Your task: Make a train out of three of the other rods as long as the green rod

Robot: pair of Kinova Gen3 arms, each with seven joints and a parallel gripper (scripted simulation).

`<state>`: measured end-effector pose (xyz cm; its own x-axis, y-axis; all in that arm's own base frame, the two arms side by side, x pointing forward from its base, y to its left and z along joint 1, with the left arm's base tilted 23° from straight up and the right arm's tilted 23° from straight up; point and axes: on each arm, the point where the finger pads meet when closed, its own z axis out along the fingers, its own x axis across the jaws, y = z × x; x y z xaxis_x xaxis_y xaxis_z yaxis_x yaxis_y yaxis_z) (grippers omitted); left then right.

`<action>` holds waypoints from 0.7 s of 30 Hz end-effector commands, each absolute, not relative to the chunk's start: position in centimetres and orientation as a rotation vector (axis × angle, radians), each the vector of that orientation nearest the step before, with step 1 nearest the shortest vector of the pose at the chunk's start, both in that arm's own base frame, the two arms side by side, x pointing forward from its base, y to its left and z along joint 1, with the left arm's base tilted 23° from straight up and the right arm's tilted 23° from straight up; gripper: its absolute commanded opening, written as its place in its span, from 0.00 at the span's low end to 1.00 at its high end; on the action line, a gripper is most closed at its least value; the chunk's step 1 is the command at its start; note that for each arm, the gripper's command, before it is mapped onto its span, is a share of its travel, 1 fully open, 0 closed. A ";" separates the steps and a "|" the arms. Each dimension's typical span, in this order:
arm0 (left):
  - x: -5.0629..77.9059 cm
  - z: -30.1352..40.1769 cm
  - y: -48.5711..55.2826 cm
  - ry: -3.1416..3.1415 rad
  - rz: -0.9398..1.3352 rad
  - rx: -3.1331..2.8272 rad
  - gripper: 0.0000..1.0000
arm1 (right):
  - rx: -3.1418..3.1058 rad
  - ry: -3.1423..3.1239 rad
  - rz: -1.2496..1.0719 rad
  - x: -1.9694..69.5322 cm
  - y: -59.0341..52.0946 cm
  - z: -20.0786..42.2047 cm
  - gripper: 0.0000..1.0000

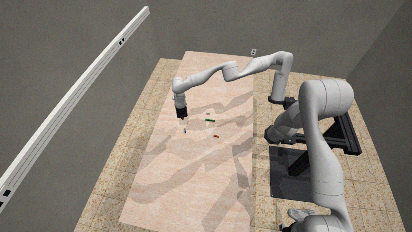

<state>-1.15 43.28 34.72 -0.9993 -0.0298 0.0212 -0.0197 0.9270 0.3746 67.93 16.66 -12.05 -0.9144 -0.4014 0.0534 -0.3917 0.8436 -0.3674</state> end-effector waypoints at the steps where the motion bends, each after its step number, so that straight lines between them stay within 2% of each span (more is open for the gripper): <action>1: -1.2 34.8 43.3 -3.057 -0.597 0.040 1.00 | -0.611 3.003 -0.605 67.7 17.0 -12.2 0.24; 21: -1.2 34.8 43.3 -3.057 -0.597 0.040 1.00 | -0.576 3.012 -0.623 67.3 17.2 -12.5 0.24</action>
<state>-1.15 43.28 34.72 -0.9993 -0.0298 0.0212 -0.0197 0.9270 0.3746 67.22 17.11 -12.70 -0.9323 -0.3560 0.0636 -0.3520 0.8527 -0.3859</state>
